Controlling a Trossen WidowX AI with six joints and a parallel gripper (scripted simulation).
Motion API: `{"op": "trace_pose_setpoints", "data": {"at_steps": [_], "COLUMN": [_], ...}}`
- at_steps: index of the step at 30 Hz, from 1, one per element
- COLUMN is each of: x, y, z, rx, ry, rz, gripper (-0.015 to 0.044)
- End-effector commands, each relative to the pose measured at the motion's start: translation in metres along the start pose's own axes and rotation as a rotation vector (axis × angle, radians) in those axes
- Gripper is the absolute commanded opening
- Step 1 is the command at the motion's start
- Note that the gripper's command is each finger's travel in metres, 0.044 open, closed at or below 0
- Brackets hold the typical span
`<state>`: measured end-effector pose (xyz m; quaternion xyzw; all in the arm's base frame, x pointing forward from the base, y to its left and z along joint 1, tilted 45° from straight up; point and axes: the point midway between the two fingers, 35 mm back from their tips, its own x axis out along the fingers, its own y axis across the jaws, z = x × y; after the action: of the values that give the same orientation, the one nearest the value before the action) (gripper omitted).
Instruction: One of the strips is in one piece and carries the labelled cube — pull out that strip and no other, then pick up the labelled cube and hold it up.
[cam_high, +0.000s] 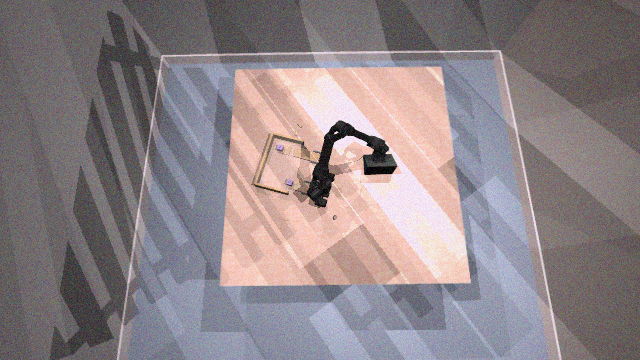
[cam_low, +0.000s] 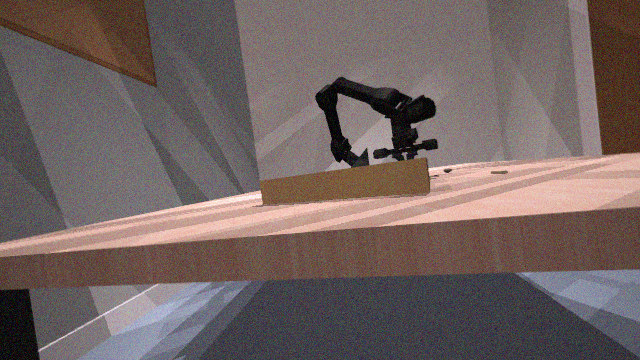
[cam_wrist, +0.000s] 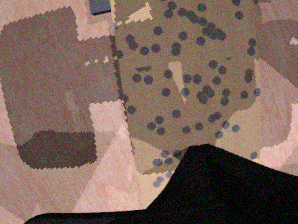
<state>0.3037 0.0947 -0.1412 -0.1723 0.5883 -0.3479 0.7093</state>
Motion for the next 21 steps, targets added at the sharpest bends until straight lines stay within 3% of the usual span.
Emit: {"op": "trace_pose_setpoints", "data": {"at_steps": [1, 21], "x": [0.007, 0.006], "y": [-0.003, -0.003], "z": [-0.012, -0.044], "rx": [-0.007, -0.008], "ry": [0.025, 0.027], "rz": [-0.012, -0.011], "gripper": [0.0, 0.0]}}
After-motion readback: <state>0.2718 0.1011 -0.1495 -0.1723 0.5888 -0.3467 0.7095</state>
